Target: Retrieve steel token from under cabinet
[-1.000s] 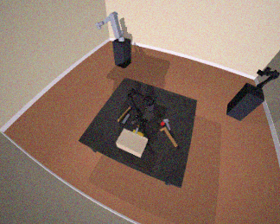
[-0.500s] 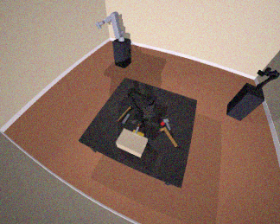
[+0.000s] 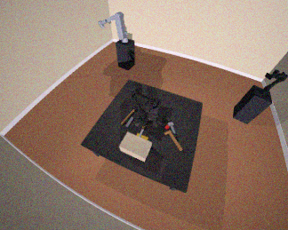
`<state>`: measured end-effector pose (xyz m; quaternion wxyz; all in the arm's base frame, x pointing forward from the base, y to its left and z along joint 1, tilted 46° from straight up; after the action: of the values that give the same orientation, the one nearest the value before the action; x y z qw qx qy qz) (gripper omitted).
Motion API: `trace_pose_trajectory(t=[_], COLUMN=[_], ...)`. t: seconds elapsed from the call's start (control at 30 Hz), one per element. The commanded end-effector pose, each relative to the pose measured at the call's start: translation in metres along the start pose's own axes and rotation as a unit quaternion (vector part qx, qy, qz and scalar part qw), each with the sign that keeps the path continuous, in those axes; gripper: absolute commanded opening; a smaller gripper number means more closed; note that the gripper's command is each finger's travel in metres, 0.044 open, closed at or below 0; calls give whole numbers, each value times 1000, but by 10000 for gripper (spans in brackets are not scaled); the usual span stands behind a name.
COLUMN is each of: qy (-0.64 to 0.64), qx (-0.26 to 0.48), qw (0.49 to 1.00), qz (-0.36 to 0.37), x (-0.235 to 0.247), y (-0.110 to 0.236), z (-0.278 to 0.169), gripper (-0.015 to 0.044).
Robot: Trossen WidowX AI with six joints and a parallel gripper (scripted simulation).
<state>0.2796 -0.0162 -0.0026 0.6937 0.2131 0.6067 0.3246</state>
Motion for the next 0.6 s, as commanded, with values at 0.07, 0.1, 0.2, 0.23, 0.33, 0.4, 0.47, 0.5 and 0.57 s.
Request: trace_pose_trajectory(t=[0.07, 0.1, 0.2, 0.23, 0.33, 0.4, 0.47, 0.5, 0.57], qy=[0, 0, 0, 0, 0, 0, 0, 0, 0], qx=[3, 3, 3, 3, 3, 3, 3, 3, 3], qw=[1000, 1000, 1000, 1000, 1000, 1000, 1000, 1000, 1000], qz=[-1, -1, -1, -1, -1, -1, -1, -1, -1], x=[-2, -2, -3, -3, -4, -4, -5, -5, -5], y=[-1, -1, -1, -1, -1, -1, -1, -1, -1], z=[-11, -12, -15, -16, -20, -22, -24, -25, -27], gripper=[0, 0, 0, 0, 0, 0, 0, 0, 0])
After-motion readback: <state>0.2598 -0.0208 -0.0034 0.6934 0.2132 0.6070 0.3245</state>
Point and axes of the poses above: the point midway between the two fingers, 35 mm back from their tips, its own y axis back along the fingers, its own x axis across the jaws, z = x × y, the point moved 2 cm from there along y, back along the fingers, and after that the axes turned 11 degrees about -y, right-handed, at the moved point
